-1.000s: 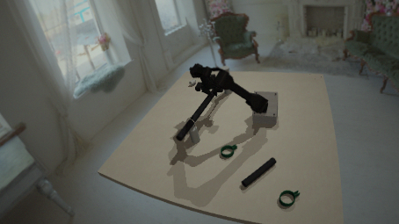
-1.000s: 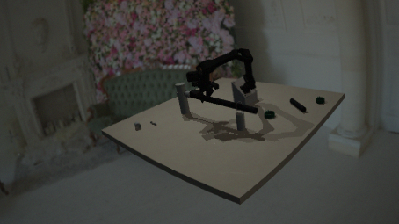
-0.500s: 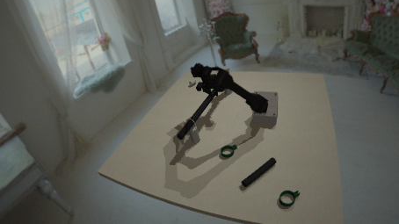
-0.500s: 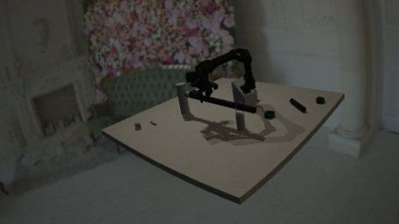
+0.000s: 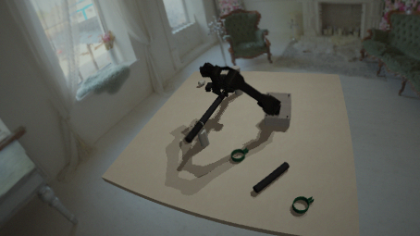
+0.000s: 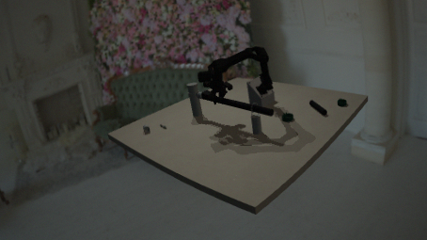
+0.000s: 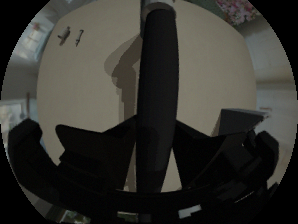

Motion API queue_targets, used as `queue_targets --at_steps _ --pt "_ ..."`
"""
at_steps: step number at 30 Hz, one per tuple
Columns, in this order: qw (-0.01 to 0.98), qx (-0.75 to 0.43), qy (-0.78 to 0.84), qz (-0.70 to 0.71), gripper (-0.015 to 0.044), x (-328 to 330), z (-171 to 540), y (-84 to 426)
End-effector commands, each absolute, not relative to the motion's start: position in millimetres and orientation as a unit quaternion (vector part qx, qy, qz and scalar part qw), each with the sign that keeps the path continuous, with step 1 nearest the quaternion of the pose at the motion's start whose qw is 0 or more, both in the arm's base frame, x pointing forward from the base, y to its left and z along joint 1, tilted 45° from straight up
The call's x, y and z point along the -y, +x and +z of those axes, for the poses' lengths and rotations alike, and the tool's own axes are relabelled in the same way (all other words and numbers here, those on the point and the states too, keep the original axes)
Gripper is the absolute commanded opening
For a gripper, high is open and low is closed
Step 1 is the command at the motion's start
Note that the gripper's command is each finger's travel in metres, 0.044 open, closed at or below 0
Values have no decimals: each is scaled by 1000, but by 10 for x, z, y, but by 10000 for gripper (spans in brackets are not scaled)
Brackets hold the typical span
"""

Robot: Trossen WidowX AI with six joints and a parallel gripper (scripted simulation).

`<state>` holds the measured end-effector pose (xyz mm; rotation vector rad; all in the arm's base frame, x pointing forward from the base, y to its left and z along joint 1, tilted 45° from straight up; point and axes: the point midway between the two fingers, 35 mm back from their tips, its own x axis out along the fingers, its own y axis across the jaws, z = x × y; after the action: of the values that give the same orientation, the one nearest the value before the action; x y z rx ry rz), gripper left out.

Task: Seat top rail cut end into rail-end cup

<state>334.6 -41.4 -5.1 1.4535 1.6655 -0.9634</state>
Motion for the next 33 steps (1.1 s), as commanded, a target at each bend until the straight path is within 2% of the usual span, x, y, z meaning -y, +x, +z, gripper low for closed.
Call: queue_targets --at_steps 1,33 --pt "364 -639 563 -377 0 502 -56 3356" --pt "359 -645 562 -373 0 426 -52 3353"
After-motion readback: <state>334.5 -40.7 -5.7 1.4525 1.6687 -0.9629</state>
